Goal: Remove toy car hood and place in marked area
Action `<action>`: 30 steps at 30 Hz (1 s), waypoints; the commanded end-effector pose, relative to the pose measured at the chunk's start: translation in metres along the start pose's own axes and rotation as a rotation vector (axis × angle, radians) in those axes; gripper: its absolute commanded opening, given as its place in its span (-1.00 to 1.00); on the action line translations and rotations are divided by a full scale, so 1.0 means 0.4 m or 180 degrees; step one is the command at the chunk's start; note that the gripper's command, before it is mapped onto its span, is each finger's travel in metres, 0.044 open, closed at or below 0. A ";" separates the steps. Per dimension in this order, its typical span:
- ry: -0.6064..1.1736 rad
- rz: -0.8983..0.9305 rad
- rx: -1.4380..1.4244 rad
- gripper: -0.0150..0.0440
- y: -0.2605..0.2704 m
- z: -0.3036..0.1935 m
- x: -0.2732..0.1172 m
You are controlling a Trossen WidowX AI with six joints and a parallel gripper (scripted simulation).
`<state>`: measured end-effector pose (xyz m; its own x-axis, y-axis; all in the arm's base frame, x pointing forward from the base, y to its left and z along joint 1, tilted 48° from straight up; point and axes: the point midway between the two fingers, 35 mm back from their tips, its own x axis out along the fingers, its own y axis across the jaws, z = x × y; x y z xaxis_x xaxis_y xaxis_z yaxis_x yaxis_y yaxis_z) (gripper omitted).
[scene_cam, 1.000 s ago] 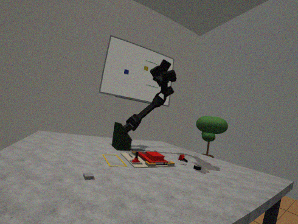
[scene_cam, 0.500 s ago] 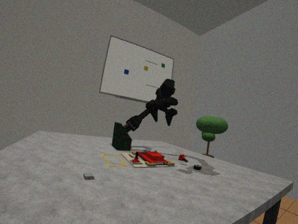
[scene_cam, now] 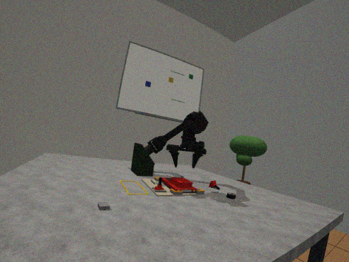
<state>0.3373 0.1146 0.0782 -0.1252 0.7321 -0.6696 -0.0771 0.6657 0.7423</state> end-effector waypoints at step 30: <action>0.0057 -0.0009 0.0072 1.00 -0.008 -0.007 0.050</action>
<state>0.3344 0.1255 0.0665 -0.1383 0.7279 -0.6715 -0.0638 0.6701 0.7395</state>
